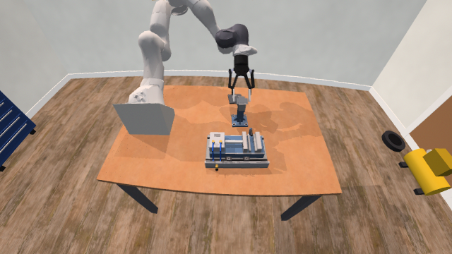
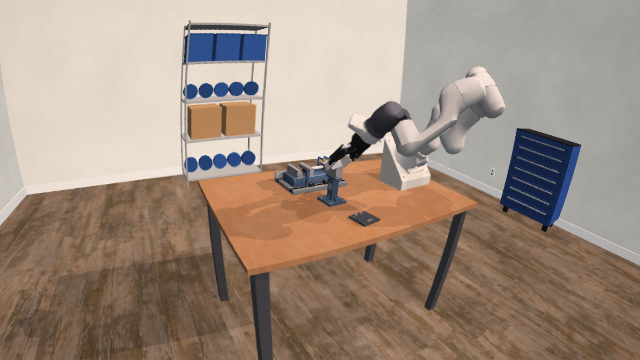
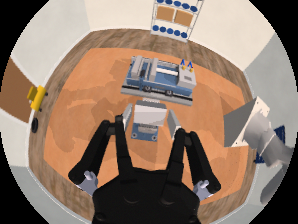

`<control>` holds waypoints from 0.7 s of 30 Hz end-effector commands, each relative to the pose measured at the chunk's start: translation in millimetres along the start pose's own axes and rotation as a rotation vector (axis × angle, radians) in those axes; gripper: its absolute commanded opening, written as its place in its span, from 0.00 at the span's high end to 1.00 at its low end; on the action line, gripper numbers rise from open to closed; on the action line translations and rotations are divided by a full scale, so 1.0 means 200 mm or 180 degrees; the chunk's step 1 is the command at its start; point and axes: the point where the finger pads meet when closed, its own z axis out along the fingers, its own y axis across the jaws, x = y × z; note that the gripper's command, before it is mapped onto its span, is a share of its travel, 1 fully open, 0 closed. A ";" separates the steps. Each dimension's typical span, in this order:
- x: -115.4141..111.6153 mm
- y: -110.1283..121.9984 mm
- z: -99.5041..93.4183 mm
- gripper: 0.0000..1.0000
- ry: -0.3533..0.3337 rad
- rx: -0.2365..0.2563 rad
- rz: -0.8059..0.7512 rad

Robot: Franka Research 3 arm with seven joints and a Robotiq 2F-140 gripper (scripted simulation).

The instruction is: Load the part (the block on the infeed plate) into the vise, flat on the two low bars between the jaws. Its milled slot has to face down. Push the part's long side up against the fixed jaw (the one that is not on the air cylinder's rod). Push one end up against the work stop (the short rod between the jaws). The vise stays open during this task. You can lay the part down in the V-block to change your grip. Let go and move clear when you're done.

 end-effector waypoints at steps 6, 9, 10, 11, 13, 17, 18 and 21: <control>0.00 0.00 0.00 1.00 0.0010 0.0012 0.0001; 0.00 0.00 0.00 1.00 0.0010 0.0012 0.0001; 0.00 0.00 0.00 1.00 0.0010 0.0012 0.0001; 0.00 0.00 0.00 1.00 0.0010 0.0012 0.0001; 0.00 0.00 0.00 1.00 0.0010 0.0012 0.0001; 0.00 0.00 0.00 1.00 0.0010 0.0012 0.0001; 0.00 0.00 0.00 1.00 0.0010 0.0012 0.0001; 0.00 0.00 0.00 1.00 0.0010 0.0012 0.0001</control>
